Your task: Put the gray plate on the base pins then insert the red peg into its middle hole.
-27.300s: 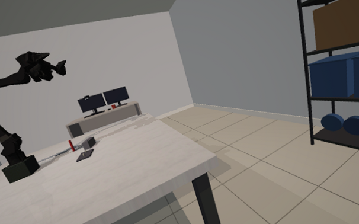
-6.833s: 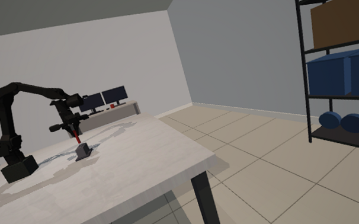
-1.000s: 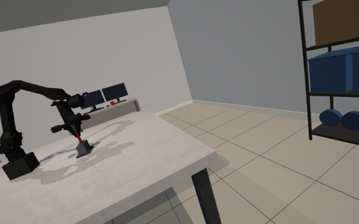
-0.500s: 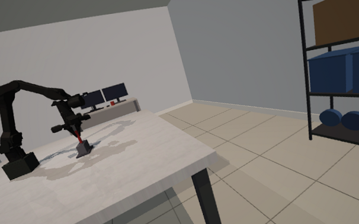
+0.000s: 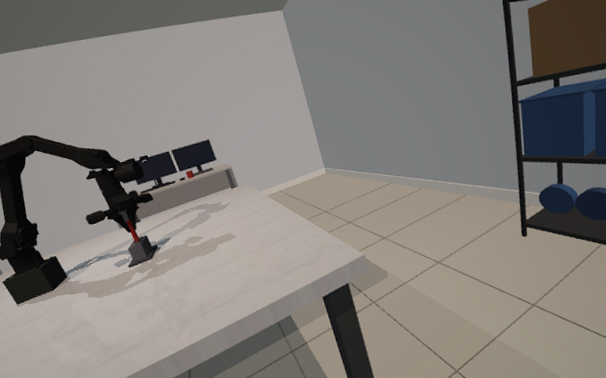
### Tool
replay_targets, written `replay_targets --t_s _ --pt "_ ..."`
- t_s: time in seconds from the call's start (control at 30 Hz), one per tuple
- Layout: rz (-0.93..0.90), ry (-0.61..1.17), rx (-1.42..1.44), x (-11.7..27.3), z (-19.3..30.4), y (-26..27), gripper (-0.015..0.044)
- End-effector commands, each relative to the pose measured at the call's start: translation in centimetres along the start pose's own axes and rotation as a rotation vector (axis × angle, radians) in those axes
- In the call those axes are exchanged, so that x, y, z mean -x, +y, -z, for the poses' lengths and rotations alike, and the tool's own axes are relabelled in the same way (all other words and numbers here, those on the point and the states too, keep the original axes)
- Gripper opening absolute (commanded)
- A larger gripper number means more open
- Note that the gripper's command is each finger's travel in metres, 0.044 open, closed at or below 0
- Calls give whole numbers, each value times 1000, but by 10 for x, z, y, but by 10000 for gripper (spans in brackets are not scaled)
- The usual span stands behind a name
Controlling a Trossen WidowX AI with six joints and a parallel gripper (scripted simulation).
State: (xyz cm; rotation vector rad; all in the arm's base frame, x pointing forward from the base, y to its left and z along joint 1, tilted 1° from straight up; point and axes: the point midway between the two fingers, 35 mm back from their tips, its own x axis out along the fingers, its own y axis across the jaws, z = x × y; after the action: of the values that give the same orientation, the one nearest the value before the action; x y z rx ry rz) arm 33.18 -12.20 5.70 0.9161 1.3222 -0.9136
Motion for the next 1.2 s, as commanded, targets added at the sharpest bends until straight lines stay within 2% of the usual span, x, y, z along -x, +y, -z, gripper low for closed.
replay_targets --t_s 0.0,0.03,1.17 --pt "0 0 0 0 0 0 131" --pt "0 0 0 0 0 0 150" --pt "10 8 1 16 2 -2 150"
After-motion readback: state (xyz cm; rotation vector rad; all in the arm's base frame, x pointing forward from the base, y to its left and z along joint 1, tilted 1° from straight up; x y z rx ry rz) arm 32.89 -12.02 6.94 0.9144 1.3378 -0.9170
